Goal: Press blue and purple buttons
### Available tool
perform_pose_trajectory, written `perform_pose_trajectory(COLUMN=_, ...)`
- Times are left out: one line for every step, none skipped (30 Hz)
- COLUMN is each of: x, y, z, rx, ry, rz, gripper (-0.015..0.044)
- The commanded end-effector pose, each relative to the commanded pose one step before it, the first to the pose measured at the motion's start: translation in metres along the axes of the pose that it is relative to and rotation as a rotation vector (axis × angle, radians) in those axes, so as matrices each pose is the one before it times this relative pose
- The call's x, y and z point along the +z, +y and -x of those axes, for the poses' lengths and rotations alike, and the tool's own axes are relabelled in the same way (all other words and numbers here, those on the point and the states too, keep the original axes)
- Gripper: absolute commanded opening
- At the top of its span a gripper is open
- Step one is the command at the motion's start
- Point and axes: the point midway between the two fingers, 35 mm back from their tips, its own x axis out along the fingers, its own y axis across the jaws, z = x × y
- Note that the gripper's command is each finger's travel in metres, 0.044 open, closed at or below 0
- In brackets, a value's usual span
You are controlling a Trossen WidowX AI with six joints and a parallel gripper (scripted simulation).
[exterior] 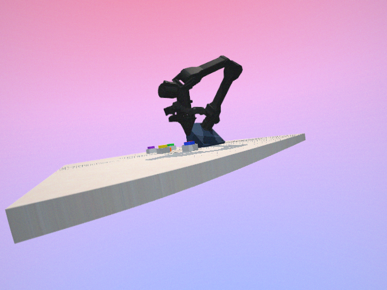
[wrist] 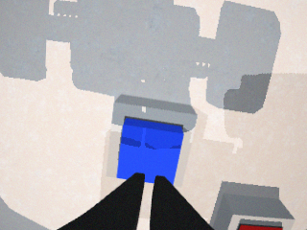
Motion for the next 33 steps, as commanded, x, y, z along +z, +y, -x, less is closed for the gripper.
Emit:
perform_pose_trajectory(x=0.0003, y=0.00056, z=-0.00239, rx=0.00373, ry=-0.00131, rz=-0.0029, gripper=0.002)
perform_pose_trajectory(x=0.00008, y=-0.00002, z=-0.00164, rx=-0.00007, ry=-0.00002, rz=0.0, gripper=0.002)
perform_pose_trajectory(x=0.00007, y=-0.00002, z=-0.00164, rx=-0.00005, ry=-0.00002, rz=0.0, gripper=0.002)
perform_pose_trajectory(x=0.00006, y=-0.00001, z=-0.00164, rx=-0.00003, ry=-0.00002, rz=0.0, gripper=0.002)
perform_pose_trajectory(x=0.00005, y=-0.00001, z=-0.00163, rx=-0.00001, ry=-0.00002, rz=0.0, gripper=0.002)
perform_pose_trajectory(x=0.00003, y=0.0, z=-0.00163, rx=0.00001, ry=-0.00002, rz=0.0, gripper=0.002)
perform_pose_trajectory(x=0.00002, y=0.0, z=-0.00163, rx=0.00003, ry=-0.00001, rz=0.0, gripper=0.002)
perform_pose_trajectory(x=0.00001, y=0.00001, z=-0.00163, rx=0.00005, ry=-0.00001, rz=0.0, gripper=0.002)
perform_pose_trajectory(x=0.0, y=0.00001, z=-0.00163, rx=0.00007, ry=-0.00001, rz=0.0, gripper=0.002)
perform_pose_trajectory(x=-0.00001, y=0.00002, z=-0.00162, rx=0.00009, ry=-0.00001, rz=0.0, gripper=0.002)
perform_pose_trajectory(x=-0.00002, y=0.00002, z=-0.00162, rx=0.00011, ry=0.0, rz=0.0, gripper=0.002)
perform_pose_trajectory(x=-0.00003, y=0.00003, z=-0.00162, rx=0.00013, ry=0.0, rz=0.0, gripper=0.002)
perform_pose_trajectory(x=-0.00004, y=0.00003, z=-0.00162, rx=0.00015, ry=0.0, rz=0.0, gripper=0.002)
perform_pose_trajectory(x=-0.00005, y=0.00004, z=-0.00161, rx=0.00017, ry=0.00001, rz=0.0, gripper=0.002)
perform_pose_trajectory(x=-0.00006, y=0.00004, z=-0.00161, rx=0.00019, ry=0.00001, rz=0.0, gripper=0.002)
perform_pose_trajectory(x=-0.00008, y=0.00005, z=-0.00161, rx=0.00021, ry=0.00001, rz=0.0, gripper=0.002)
perform_pose_trajectory(x=-0.00009, y=0.00005, z=-0.0016, rx=0.00023, ry=0.00002, rz=0.0, gripper=0.002)
perform_pose_trajectory(x=-0.0001, y=0.00005, z=-0.0016, rx=0.00025, ry=0.00002, rz=0.0, gripper=0.002)
perform_pose_trajectory(x=-0.00009, y=0.00005, z=-0.00131, rx=0.00022, ry=0.00002, rz=0.0, gripper=0.002)
perform_pose_trajectory(x=-0.00006, y=0.00003, z=-0.00078, rx=0.00014, ry=0.00001, rz=0.0, gripper=0.002)
perform_pose_trajectory(x=-0.00002, y=0.00001, z=-0.00026, rx=0.00005, ry=0.0, rz=0.0, gripper=0.002)
perform_pose_trajectory(x=0.0, y=0.0, z=0.0, rx=0.0, ry=0.0, rz=0.0, gripper=0.002)
perform_pose_trajectory(x=0.0, y=0.0, z=0.0, rx=0.0, ry=0.0, rz=0.0, gripper=0.002)
perform_pose_trajectory(x=0.0, y=0.0, z=0.0, rx=0.0, ry=0.0, rz=0.0, gripper=0.002)
perform_pose_trajectory(x=0.0, y=0.0, z=0.0, rx=0.0, ry=0.0, rz=0.0, gripper=0.002)
perform_pose_trajectory(x=0.0, y=0.0, z=0.0, rx=0.0, ry=0.0, rz=0.0, gripper=0.002)
perform_pose_trajectory(x=0.0, y=0.0, z=0.0, rx=0.0, ry=0.0, rz=0.0, gripper=0.002)
perform_pose_trajectory(x=0.0, y=0.0, z=0.0, rx=0.0, ry=0.0, rz=0.0, gripper=0.002)
perform_pose_trajectory(x=0.0, y=0.0, z=0.0, rx=0.0, ry=0.0, rz=0.0, gripper=0.002)
perform_pose_trajectory(x=0.0, y=0.0, z=0.0, rx=0.0, ry=0.0, rz=0.0, gripper=0.002)
perform_pose_trajectory(x=0.0, y=0.0, z=0.0, rx=0.0, ry=0.0, rz=0.0, gripper=0.002)
perform_pose_trajectory(x=0.0, y=0.0, z=0.0, rx=0.0, ry=0.0, rz=0.0, gripper=0.002)
perform_pose_trajectory(x=0.0, y=0.0, z=0.0, rx=0.0, ry=0.0, rz=0.0, gripper=0.002)
